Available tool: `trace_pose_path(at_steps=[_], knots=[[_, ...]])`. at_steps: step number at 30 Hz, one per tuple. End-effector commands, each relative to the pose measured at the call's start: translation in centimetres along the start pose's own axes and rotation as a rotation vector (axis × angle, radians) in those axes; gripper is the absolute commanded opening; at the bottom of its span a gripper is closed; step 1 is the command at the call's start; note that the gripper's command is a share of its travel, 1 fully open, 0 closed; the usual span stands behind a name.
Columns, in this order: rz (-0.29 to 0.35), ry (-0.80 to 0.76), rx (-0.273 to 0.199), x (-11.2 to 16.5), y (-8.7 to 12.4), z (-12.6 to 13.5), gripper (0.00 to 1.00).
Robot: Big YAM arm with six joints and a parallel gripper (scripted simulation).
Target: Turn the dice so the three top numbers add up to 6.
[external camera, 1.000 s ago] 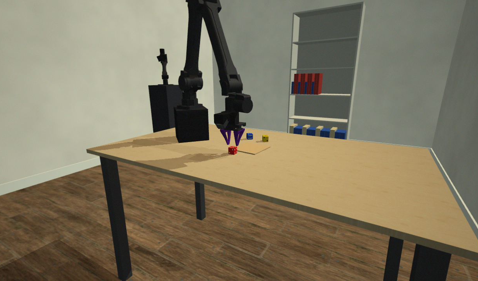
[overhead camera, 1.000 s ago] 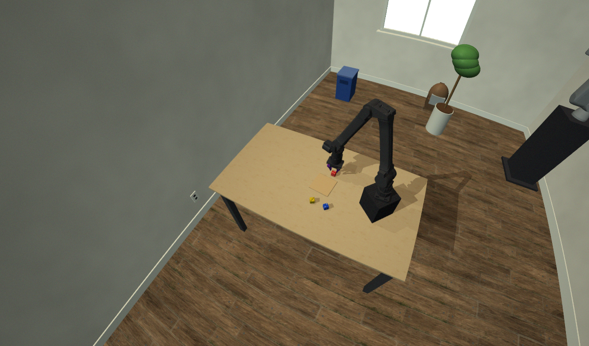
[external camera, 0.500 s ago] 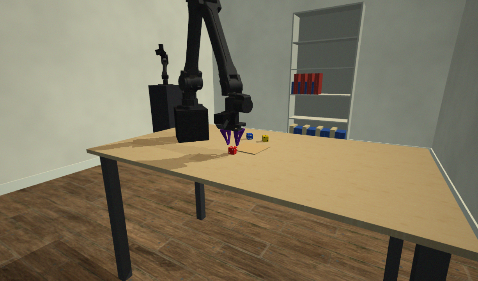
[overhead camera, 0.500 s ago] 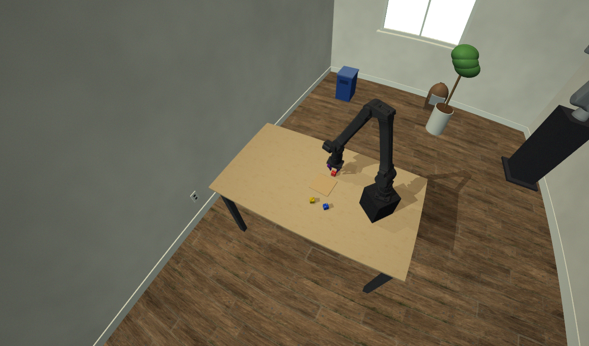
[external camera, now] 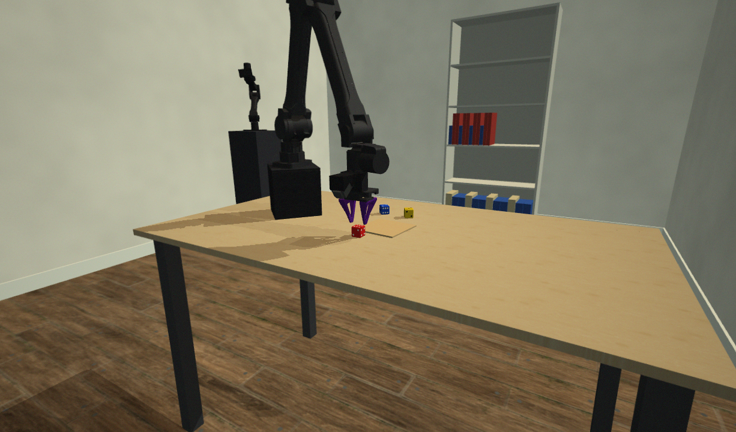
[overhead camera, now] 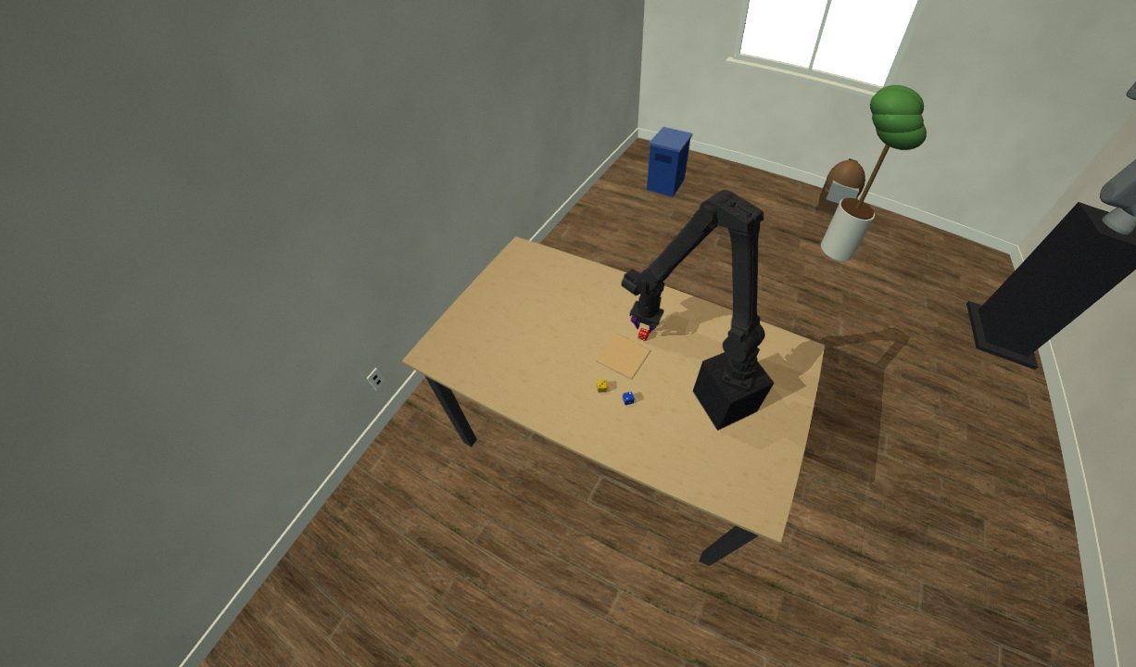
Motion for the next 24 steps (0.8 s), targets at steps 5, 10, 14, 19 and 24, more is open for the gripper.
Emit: trace_pose_path(at_steps=[5, 10, 14, 19, 24], knots=[[-0.011, 0.0, -0.035, -0.6, 0.7, 1.7, 0.45], [-0.011, 0.0, -0.035, -0.6, 0.6, 1.7, 0.45], [-0.011, 0.0, -0.031, -0.6, 0.0, 1.6, 0.45], [-0.011, 0.0, -0.033, -0.6, -0.6, 1.7, 0.45], [-0.01, 0.0, -0.03, -0.6, -1.7, 1.5, 0.45]])
Point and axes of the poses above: the point where the finger pads meet when closed, its own y axis back along the fingers, its own z axis across the jaws, x = y × z, the point moved 2 cm from there along y, back along the fingers, and after that the axes turned 12 degrees about -y, right-handed, at the moved point
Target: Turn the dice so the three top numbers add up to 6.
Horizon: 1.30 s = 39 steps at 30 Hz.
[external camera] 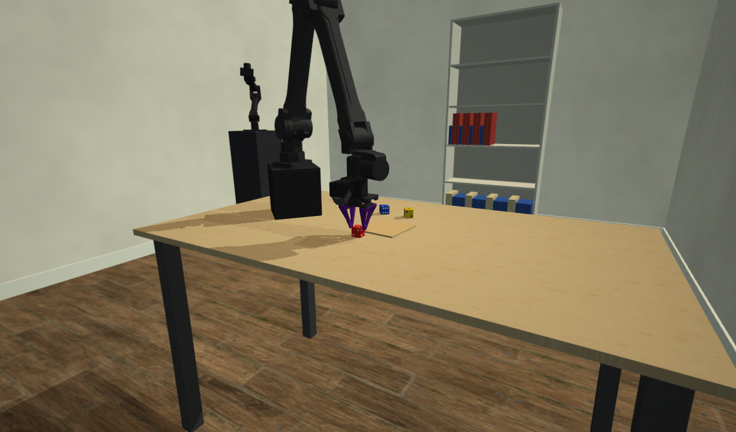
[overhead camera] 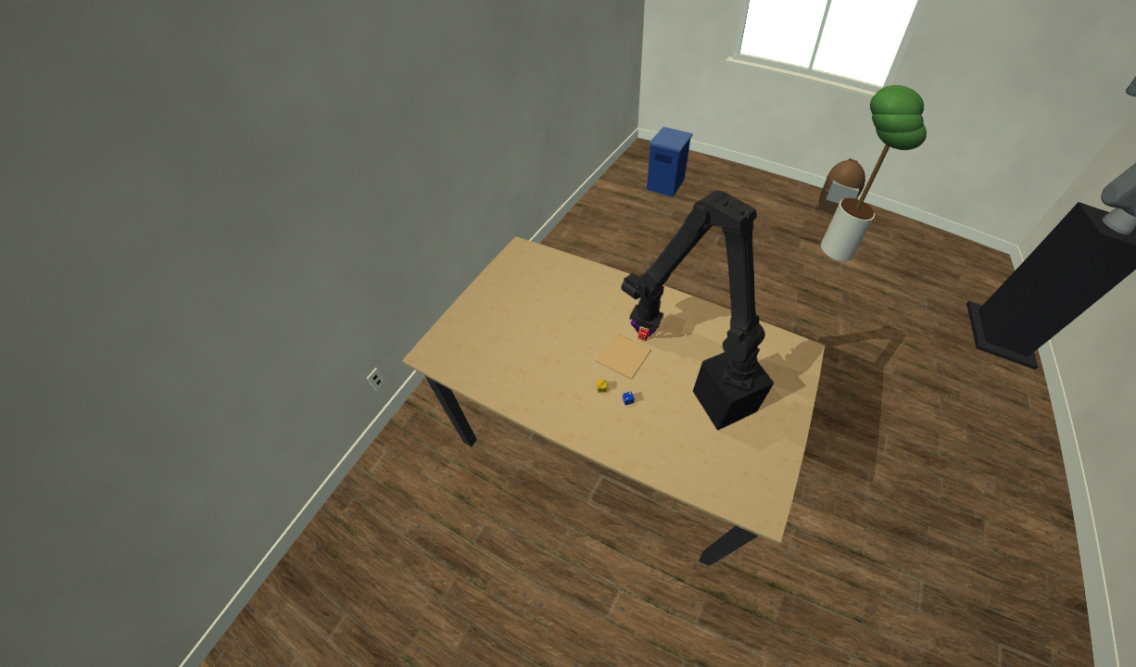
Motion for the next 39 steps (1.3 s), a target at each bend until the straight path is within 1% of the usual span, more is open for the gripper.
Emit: trace_pose_path(at_steps=[1, 3, 4, 5, 9, 11, 12, 13, 14, 17, 21, 39], knots=[[-0.012, 0.0, -0.038, -0.6, -0.3, 1.6, 0.45], [-0.012, 0.0, -0.038, -0.6, -0.3, 1.6, 0.45], [-0.016, -0.001, -0.061, -0.7, 0.3, 2.2, 0.45], [-0.012, -0.001, -0.041, -0.7, -0.6, 1.8, 0.45], [-0.011, -0.001, -0.031, -0.6, -1.5, 1.2, 0.45], [-0.011, -0.001, -0.034, -0.6, -1.7, 1.4, 0.45], [-0.012, -0.001, -0.039, -0.6, -1.6, 1.6, 0.45], [-0.016, -0.001, -0.062, -0.7, -0.9, 2.2, 0.45], [-0.018, -0.001, -0.072, -0.8, -0.6, 2.4, 0.45], [-0.016, -0.001, -0.06, -0.7, -0.9, 2.0, 0.45], [-0.015, -0.001, -0.057, -0.7, -0.9, 1.9, 0.45], [-0.015, -0.001, -0.057, -0.7, -0.9, 1.9, 0.45]])
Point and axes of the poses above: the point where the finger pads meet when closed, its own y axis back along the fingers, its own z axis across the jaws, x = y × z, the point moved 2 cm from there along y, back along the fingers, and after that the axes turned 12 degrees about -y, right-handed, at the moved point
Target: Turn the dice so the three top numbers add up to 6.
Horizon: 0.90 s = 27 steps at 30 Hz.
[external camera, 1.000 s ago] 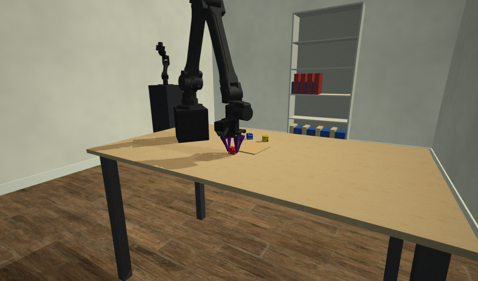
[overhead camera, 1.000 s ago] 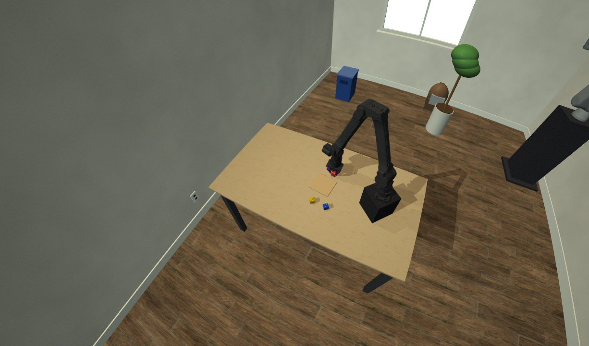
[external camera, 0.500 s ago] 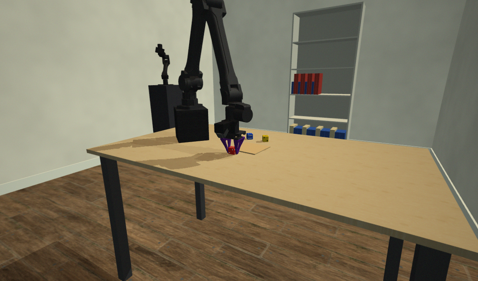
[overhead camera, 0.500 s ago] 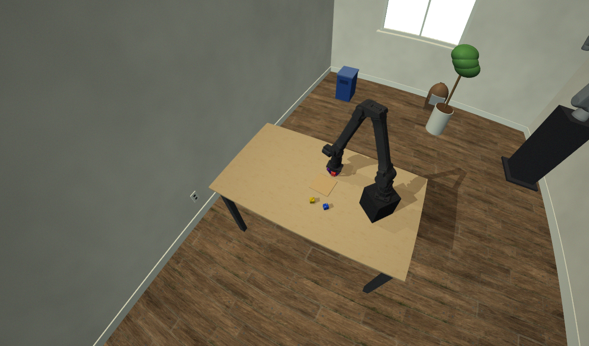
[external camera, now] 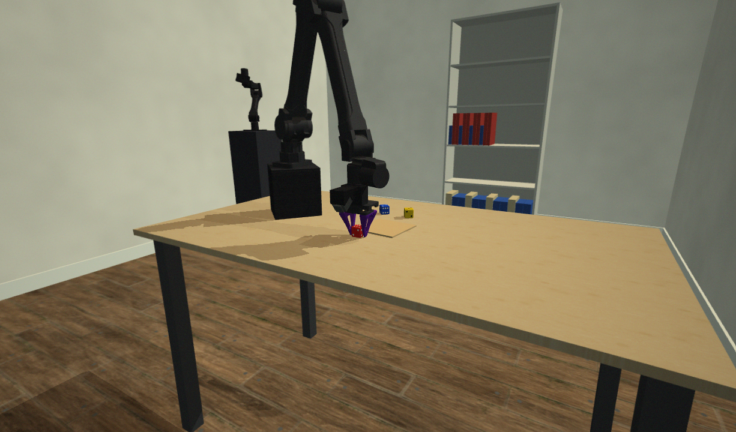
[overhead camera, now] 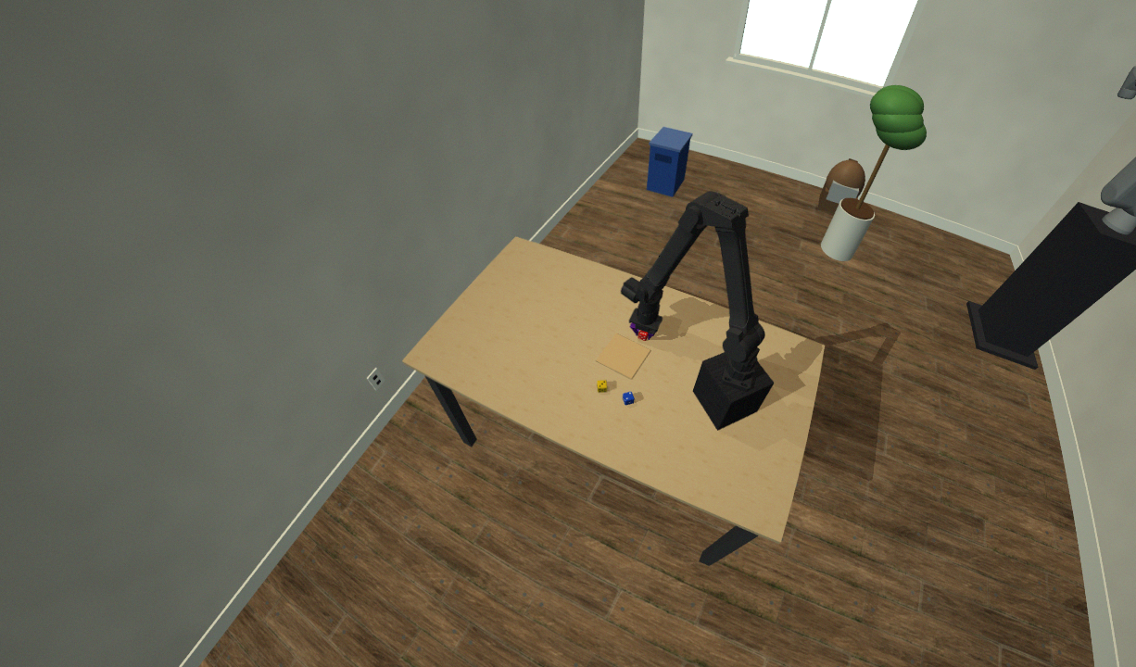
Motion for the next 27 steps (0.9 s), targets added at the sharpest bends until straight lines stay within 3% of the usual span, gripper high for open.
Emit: trace_pose_path(at_steps=[1, 12, 13, 27], knots=[[-0.014, -0.001, -0.051, -0.65, 1.03, 1.77, 0.45], [-0.014, -0.001, -0.051, -0.65, 1.03, 1.77, 0.45], [-0.014, -0.001, -0.051, -0.65, 1.03, 1.77, 0.26], [-0.014, -0.001, -0.051, -0.65, 1.03, 1.77, 0.26]])
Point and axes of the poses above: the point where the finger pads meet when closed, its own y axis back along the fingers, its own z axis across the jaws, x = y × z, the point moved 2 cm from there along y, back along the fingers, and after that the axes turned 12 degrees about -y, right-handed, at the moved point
